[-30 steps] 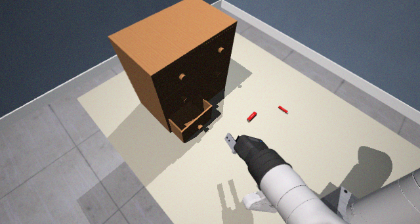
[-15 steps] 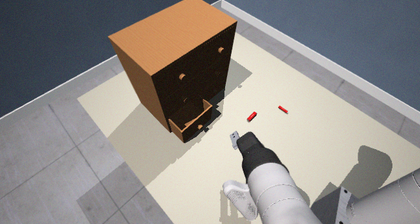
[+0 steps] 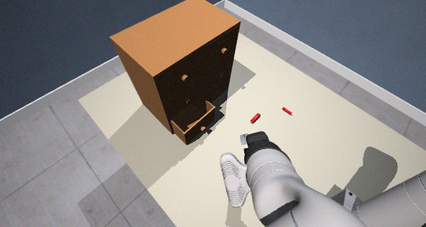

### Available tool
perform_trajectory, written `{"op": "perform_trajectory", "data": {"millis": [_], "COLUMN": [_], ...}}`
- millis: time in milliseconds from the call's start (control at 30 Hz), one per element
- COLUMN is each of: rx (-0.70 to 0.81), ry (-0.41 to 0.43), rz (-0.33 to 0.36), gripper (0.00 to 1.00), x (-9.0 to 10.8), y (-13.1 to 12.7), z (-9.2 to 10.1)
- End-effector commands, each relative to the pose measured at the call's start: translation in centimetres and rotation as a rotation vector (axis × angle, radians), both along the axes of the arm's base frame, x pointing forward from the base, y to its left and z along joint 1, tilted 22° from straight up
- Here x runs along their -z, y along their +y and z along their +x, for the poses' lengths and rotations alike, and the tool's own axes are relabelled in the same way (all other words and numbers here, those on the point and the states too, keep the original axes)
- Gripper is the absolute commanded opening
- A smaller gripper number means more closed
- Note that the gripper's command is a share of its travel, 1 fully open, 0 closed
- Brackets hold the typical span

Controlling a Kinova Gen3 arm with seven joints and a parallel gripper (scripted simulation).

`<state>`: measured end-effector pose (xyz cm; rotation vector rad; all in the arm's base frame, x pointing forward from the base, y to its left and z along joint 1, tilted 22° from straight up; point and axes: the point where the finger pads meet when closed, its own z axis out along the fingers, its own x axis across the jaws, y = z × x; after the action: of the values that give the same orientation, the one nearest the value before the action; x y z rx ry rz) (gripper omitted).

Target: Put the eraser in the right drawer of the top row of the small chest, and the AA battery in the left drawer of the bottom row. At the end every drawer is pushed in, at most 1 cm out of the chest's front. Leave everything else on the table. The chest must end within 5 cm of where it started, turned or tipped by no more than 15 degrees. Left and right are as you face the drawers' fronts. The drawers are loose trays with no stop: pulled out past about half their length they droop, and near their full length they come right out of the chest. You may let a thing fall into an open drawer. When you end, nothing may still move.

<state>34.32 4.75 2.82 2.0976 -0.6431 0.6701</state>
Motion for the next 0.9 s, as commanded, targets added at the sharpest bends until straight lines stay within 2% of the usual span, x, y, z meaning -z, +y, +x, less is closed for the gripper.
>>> {"op": "perform_trajectory", "data": {"millis": [0,67,567,633,867], "rx": [0.101,0.101,0.420,0.420,0.543], "ry": [-0.038,-0.038,-0.197,-0.197,-0.258], "rz": [0.070,0.070,0.305,0.305,0.396], "gripper": [0.67,0.67,0.67,0.67,0.67], "x": [-0.3,-0.3,-1.5,-1.5,-2.0], "y": [0.0,0.0,0.5,0.5,0.8], "z": [-0.1,-0.1,-1.0,-1.0,-1.3]}}
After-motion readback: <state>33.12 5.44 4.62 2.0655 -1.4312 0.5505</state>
